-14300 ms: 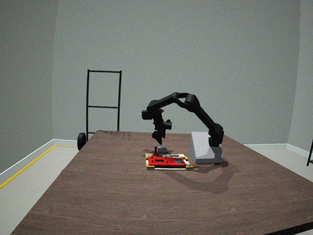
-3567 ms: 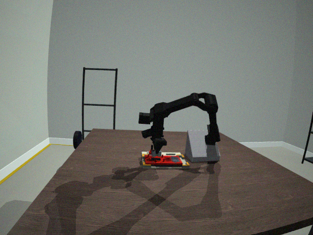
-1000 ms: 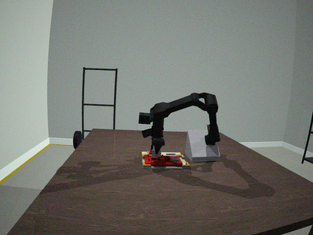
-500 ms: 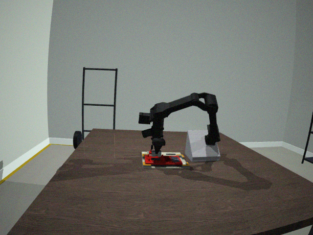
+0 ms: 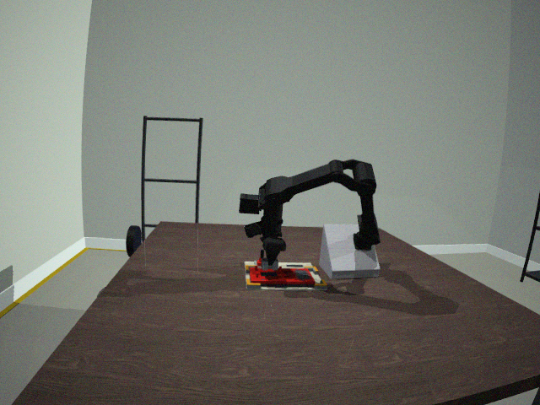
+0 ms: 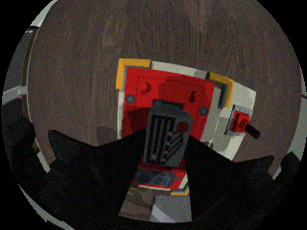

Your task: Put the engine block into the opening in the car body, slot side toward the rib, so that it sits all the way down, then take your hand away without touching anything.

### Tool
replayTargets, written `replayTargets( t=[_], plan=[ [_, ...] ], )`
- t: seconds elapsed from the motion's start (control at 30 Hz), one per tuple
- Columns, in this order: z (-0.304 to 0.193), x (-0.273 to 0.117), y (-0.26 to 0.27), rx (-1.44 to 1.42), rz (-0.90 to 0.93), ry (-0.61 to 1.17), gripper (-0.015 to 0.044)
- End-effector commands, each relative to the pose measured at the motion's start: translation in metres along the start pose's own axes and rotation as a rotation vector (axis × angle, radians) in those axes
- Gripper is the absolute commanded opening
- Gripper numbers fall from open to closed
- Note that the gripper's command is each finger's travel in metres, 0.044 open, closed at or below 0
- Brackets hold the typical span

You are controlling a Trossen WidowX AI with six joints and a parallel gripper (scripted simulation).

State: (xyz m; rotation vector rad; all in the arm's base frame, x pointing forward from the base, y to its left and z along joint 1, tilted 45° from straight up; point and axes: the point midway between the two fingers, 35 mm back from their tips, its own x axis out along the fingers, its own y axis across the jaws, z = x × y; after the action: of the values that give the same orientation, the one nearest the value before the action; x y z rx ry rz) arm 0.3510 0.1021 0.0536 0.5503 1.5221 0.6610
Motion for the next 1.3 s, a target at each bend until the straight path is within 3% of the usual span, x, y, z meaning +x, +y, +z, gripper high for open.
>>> replayTargets(
  t=[0.0,0.43,0.8,1.27],
  plan=[
    [0.0005,-0.0009,0.0012,0.106,0.004,-0.003,0.0160],
    [0.0003,0.0000,0.0001,0.141,0.001,-0.001,0.0165],
    [0.0006,0.0021,0.0010,-0.123,0.004,-0.004,0.0160],
    [0.0005,0.0051,0.0011,0.106,0.004,-0.003,0.0160]
  ],
)
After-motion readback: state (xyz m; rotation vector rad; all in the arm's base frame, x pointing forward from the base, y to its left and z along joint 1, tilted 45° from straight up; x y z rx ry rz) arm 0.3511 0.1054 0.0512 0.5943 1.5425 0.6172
